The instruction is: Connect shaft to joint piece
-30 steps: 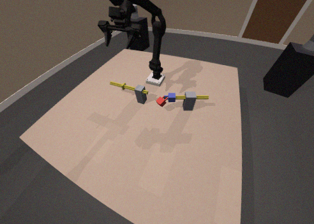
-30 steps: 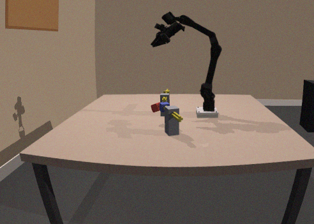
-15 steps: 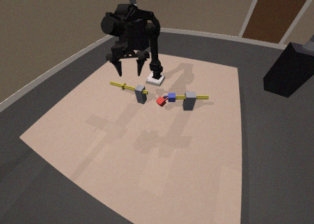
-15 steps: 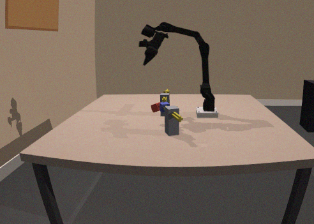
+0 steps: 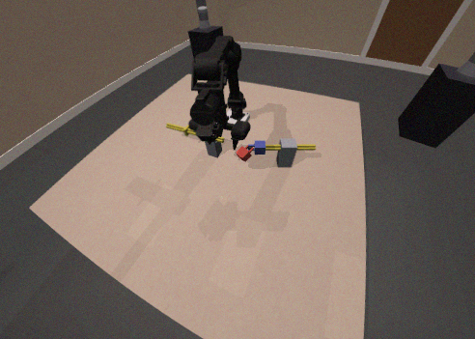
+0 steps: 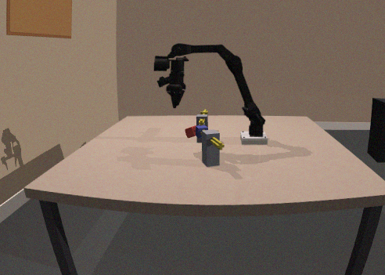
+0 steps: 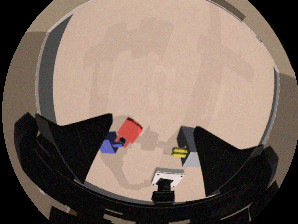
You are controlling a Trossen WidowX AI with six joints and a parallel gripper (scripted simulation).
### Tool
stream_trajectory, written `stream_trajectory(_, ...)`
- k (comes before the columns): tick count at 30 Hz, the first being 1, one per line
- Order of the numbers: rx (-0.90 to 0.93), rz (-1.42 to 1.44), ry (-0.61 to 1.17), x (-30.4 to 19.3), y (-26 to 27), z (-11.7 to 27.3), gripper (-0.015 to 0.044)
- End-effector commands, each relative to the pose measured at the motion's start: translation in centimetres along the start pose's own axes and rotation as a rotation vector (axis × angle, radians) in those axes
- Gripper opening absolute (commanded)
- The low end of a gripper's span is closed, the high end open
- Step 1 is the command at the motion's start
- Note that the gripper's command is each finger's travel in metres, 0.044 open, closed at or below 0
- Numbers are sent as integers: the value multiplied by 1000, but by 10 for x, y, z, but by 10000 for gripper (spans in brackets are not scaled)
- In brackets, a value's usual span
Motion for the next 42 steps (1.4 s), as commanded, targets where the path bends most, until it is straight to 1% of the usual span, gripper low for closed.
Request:
stream_trajectory(1,-55,-26,51,-1,16,-16,440)
stream_trajectory(6,-53,-46,58,0,16,-18,440)
stream_trajectory(21,-46,-491,221,19,7,-57,440)
stream_trajectory(30,-46,-496,223,19,6,-60,440)
stream_trajectory(42,-46,-496,223,19,4,-107,440)
Point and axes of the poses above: the point midway between the two fingers, 35 mm back from their tips, its own z axis back along the fingers, its own y axis across the jaws, x = y × z, the point moved 9 cm from there along z, back along the fingers, and after that the axes turned 8 degrees about -z, right-handed, at the moved point
